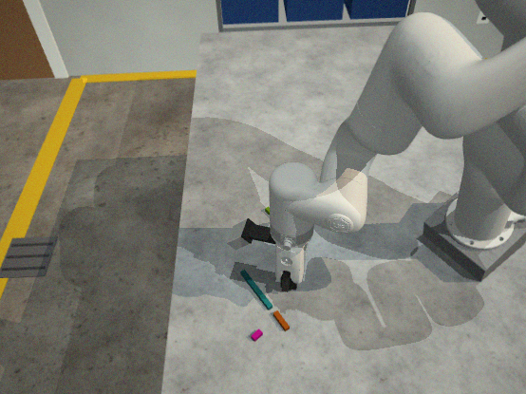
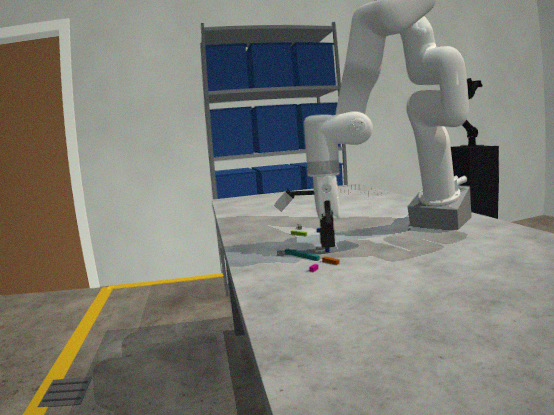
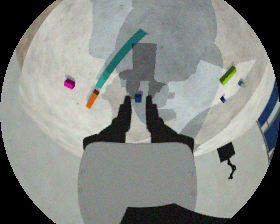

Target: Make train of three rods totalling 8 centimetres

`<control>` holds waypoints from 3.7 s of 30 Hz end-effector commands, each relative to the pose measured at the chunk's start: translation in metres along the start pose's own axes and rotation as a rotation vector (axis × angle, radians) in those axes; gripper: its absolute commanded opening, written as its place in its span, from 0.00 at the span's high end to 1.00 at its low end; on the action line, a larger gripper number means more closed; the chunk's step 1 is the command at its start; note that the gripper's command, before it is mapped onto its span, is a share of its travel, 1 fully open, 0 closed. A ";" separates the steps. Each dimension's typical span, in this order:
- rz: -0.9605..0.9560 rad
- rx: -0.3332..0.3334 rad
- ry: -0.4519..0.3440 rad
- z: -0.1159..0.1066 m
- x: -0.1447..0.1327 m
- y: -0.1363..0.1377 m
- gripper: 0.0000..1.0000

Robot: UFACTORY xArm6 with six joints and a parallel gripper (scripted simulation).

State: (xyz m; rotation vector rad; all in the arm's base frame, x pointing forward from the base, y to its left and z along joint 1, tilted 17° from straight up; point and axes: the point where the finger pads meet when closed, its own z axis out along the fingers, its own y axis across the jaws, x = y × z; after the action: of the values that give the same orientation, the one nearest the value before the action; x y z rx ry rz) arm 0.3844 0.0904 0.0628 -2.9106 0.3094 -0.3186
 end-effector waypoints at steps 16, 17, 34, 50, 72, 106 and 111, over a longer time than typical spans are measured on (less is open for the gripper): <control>0.000 0.001 0.003 -0.001 0.002 -0.001 0.76; 0.000 0.001 0.003 -0.001 0.002 -0.001 0.76; 0.000 0.001 0.003 -0.001 0.002 -0.001 0.76; 0.000 0.001 0.003 -0.001 0.002 -0.001 0.76; 0.000 0.001 0.003 0.003 0.002 -0.001 0.76; 0.000 0.001 0.003 0.013 0.002 -0.001 0.76; 0.000 0.001 0.003 0.013 0.002 -0.001 0.76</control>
State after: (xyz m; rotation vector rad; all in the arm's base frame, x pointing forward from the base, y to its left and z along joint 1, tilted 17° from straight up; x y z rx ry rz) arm 0.3890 0.0931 0.0497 -2.9106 0.3094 -0.3187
